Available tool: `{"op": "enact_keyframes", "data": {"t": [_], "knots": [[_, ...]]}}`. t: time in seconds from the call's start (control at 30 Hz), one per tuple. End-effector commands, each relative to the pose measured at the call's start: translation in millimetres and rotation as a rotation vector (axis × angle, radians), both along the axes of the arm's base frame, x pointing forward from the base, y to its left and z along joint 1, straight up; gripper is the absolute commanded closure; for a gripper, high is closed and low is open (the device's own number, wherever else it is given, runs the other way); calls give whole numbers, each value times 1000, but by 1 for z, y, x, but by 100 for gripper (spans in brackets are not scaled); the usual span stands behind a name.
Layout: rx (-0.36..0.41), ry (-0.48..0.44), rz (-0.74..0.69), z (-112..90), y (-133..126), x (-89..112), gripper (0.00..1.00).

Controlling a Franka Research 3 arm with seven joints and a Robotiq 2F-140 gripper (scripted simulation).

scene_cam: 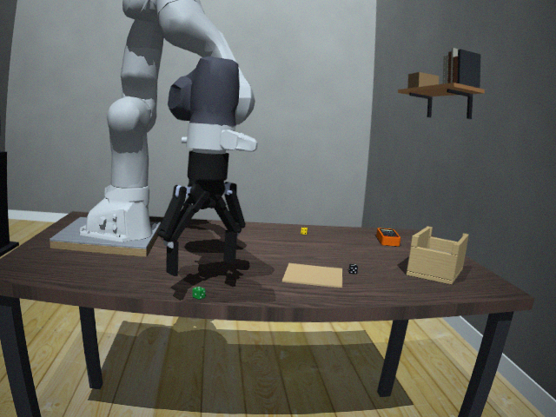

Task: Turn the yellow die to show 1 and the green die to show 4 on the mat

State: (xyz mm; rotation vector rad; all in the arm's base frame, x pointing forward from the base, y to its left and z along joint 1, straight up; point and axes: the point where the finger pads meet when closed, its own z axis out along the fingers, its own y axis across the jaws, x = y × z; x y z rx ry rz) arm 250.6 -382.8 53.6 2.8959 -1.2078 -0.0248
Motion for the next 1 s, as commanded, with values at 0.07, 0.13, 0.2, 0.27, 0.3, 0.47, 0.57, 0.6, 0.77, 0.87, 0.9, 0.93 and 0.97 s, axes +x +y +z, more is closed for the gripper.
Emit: {"op": "enact_keyframes", "data": {"t": [0.07, 0.13, 0.2, 0.27, 0.3, 0.47, 0.57, 0.6, 0.77, 0.87, 0.9, 0.93, 0.97], "knots": [[0, -16, 48, -10, -2, 5, 0], [0, -16, 48, -13, -2, 5, 0], [0, -16, 48, -15, -2, 5, 0], [0, -16, 48, -17, -2, 5, 0], [0, -16, 48, -17, -2, 5, 0], [0, -16, 48, -17, -2, 5, 0], [0, -16, 48, -17, -2, 5, 0], [0, -16, 48, -17, -2, 5, 0], [0, -16, 48, -17, -2, 5, 0], [0, -16, 48, -17, -2, 5, 0], [0, -16, 48, -17, -2, 5, 0], [0, -16, 48, -17, -2, 5, 0], [0, -16, 48, -17, -2, 5, 0]]}}
